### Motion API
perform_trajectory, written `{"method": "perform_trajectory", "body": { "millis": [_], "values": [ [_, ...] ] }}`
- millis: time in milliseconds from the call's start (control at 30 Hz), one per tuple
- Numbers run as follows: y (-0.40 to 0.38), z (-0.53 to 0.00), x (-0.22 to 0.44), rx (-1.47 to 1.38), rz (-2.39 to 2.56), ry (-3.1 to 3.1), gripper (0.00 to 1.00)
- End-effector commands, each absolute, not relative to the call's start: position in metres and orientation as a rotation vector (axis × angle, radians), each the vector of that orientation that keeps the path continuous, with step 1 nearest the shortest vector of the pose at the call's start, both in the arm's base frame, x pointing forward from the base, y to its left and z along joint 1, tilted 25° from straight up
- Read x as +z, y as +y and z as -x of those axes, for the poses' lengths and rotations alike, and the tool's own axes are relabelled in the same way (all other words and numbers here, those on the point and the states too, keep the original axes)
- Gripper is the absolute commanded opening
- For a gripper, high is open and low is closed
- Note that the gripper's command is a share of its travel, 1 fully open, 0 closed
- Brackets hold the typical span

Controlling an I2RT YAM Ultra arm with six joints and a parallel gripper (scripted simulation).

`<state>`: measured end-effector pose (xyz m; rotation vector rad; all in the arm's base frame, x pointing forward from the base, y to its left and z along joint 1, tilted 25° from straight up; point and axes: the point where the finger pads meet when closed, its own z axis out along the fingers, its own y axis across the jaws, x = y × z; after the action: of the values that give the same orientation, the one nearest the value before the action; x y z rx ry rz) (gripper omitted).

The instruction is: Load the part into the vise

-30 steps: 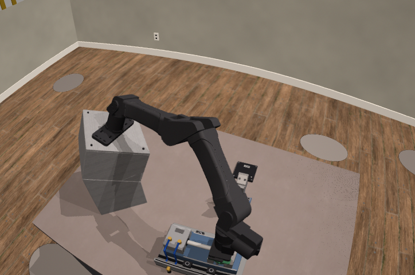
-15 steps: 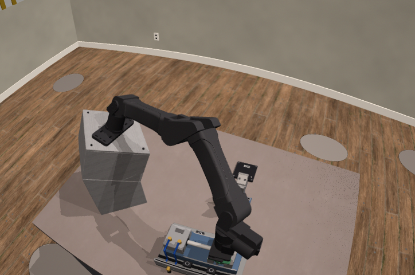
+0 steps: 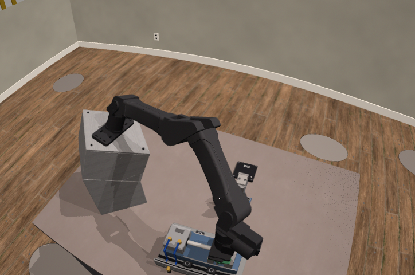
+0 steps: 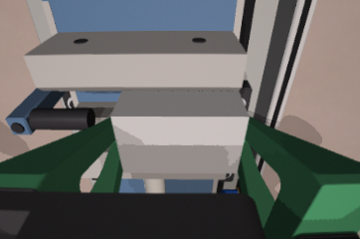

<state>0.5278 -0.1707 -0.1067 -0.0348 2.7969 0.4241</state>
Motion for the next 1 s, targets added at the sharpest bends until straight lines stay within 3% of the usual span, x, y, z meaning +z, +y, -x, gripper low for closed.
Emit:
{"method": "perform_trajectory", "body": {
  "millis": [0,967],
  "values": [
    [-0.1817,-0.5405,-0.0886,0.383,0.032,2.752,0.0],
    [-0.1825,-0.5431,-0.0837,0.374,0.036,2.742,0.0]
  ]
}}
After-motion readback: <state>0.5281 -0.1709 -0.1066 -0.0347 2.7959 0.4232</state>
